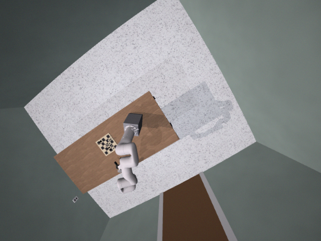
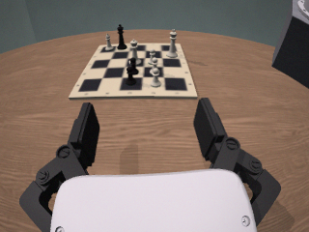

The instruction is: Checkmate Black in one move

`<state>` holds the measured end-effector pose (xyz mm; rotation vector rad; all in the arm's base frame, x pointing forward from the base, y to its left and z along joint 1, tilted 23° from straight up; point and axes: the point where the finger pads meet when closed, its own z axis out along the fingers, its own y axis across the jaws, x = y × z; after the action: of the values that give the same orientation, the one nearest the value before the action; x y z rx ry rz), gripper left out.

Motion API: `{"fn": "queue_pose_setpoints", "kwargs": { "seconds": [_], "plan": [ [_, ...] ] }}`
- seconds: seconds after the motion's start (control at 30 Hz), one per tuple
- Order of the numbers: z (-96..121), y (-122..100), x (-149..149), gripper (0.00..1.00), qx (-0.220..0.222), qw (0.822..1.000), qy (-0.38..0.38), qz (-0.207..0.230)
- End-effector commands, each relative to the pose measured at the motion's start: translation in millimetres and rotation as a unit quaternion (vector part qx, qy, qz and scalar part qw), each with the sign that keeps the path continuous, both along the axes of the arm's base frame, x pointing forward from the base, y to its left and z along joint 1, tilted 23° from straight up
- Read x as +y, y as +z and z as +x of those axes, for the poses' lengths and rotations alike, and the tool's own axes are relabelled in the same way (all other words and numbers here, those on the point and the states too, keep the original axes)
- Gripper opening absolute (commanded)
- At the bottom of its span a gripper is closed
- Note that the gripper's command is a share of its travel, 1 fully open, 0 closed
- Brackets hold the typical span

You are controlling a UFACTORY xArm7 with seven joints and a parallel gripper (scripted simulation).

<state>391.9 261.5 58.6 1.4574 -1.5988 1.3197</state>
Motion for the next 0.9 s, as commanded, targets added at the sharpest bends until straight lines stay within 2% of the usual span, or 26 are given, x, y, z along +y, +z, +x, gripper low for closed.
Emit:
{"fn": "queue_pose_setpoints", "kwargs": {
  "seconds": [0.0, 0.63, 0.73, 0.87],
  "plan": [
    [0.6, 1.4, 0.5, 1.0, -0.001, 1.0, 0.0, 0.001],
    [0.5, 1.8, 0.3, 1.0, -0.001, 1.0, 0.0, 0.001],
    [-0.6, 6.5, -1.3, 1.0, -0.001, 1.0, 0.0, 0.001],
    [-4.7, 23.5, -7.2, 1.0, -0.001, 1.0, 0.0, 0.001]
  ]
}}
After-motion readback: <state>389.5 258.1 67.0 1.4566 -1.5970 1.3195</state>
